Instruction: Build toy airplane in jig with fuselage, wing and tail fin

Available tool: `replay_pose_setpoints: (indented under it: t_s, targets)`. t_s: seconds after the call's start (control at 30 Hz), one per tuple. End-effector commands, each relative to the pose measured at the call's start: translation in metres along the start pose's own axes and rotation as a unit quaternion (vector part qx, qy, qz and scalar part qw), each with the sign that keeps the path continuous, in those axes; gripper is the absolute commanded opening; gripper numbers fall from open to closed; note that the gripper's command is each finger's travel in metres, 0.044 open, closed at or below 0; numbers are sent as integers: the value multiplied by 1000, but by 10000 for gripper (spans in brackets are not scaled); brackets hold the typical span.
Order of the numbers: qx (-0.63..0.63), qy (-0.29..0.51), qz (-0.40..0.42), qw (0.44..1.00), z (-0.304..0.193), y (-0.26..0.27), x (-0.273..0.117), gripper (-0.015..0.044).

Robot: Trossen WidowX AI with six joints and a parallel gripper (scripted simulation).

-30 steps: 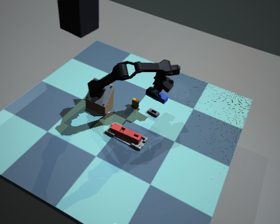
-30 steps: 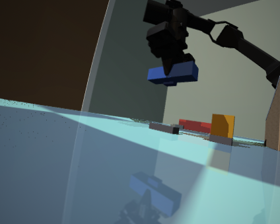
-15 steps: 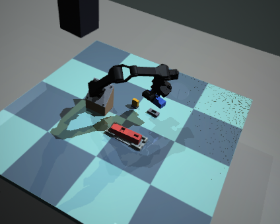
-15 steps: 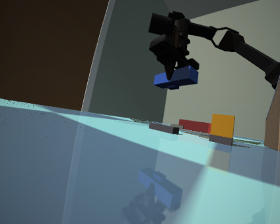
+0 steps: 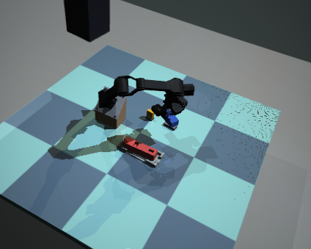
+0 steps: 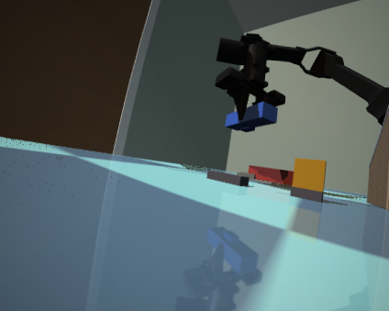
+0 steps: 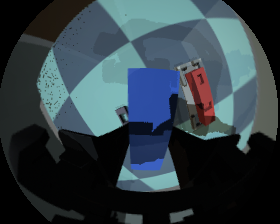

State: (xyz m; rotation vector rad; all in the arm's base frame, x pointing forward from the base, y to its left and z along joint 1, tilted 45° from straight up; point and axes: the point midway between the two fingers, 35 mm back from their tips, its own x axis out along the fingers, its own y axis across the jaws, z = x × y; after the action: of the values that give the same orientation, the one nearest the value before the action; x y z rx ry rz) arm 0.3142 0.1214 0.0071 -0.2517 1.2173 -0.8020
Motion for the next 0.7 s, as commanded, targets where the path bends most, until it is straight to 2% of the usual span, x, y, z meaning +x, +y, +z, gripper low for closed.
replay_pose_setpoints:
  t_s: [0.0,0.67]
  targets:
    - [30,-4,3,1000,6,-12,-1,0]
    - [187,-4,4,982,24,-74,9,0]
